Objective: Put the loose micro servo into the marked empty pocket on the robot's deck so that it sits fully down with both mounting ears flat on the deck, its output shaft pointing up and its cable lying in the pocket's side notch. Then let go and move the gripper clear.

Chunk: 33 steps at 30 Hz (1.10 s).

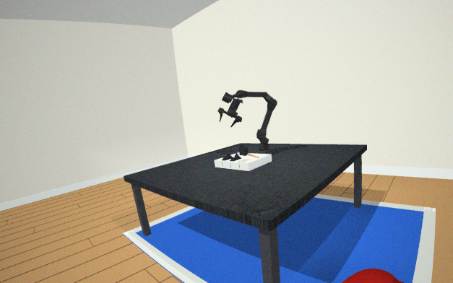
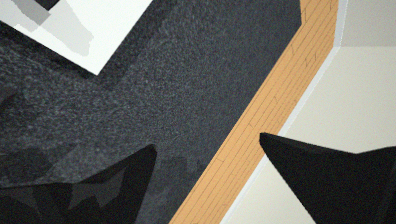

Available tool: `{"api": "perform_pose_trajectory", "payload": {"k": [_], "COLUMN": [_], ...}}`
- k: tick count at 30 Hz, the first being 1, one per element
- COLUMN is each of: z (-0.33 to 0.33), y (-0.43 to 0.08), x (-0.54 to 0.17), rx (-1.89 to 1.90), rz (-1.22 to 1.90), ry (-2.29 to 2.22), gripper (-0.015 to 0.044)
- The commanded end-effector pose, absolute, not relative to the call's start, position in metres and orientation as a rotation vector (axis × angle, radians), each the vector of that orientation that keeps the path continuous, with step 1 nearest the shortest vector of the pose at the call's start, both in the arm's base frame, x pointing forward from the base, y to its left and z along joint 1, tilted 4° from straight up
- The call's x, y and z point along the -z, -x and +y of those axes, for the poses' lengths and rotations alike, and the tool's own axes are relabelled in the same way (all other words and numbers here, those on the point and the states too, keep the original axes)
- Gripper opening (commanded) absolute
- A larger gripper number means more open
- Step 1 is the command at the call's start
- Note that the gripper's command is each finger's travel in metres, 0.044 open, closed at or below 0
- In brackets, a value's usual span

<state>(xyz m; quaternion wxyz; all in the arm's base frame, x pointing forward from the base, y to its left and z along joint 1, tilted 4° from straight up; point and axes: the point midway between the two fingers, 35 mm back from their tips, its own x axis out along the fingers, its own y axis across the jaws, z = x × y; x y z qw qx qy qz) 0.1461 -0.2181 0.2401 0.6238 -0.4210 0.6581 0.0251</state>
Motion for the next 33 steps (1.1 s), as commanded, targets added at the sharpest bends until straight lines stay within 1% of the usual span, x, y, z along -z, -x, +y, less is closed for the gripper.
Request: {"api": "perform_pose_trajectory", "payload": {"k": [1,11,23,33], "z": [-0.196,-0.132,-0.049,-0.043], "y": [-0.171,-0.207,-0.212,-0.211], "x": [-0.216,-0.172,-0.128,-0.121], "rx": [-0.235,-0.605,-1.048,-1.072], "rz": [1.471,1.388,1.322,1.319], "ry": [0.976,1.002,1.0,0.998], "gripper": [0.044,0.044,0.044,0.044]}}
